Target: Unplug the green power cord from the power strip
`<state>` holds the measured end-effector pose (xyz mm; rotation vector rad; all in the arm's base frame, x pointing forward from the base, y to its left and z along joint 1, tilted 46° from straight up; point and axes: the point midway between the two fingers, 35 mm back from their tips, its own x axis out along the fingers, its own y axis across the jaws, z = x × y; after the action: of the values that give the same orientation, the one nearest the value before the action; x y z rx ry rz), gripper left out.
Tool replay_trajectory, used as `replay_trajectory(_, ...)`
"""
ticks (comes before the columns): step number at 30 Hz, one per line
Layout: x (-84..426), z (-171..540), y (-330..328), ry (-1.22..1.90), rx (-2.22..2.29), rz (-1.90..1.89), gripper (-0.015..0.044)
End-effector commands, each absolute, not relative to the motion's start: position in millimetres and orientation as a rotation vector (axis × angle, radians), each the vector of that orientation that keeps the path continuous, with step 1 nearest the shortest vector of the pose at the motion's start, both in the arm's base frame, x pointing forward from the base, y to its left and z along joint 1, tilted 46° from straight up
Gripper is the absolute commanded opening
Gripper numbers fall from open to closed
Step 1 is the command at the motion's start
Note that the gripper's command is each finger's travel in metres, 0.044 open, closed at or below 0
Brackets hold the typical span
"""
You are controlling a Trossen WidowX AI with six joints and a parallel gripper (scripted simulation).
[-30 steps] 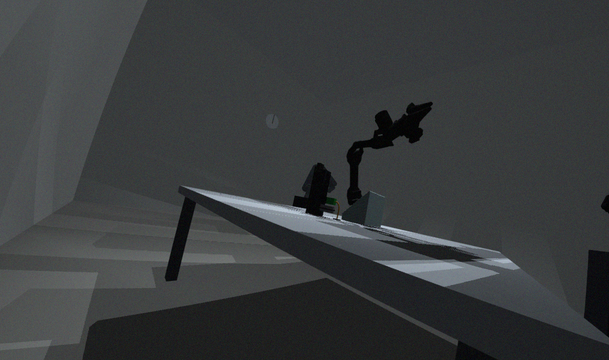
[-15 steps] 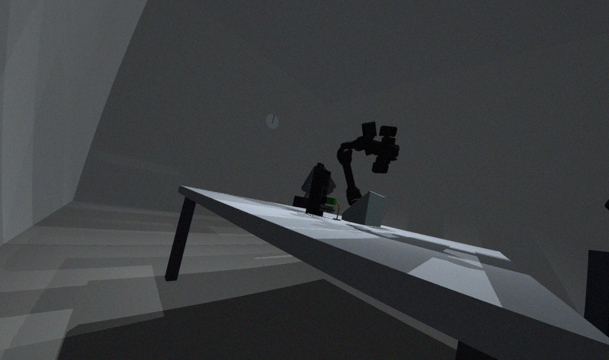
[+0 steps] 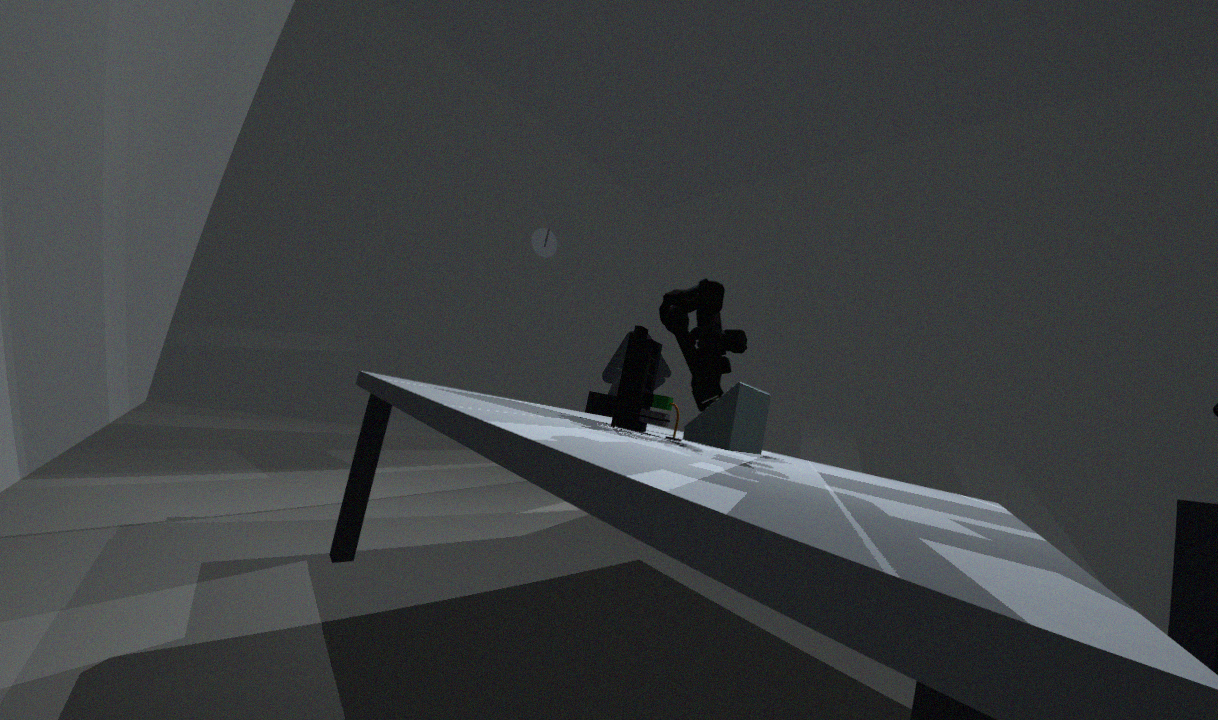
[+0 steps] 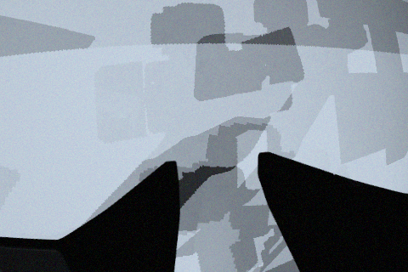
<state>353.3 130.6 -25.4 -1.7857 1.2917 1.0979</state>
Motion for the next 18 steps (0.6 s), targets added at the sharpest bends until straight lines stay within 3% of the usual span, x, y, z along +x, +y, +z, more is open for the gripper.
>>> replay_trajectory(1, 312, 3, 70, 1.612, -1.737, 0.919, 0.0160)
replay_trajectory(5, 284, 27, 33, 1.803, -1.721, 0.778, 0.0160)
replay_trajectory(18, 283, 29, 30, 1.817, -1.721, 0.766, 0.0160)
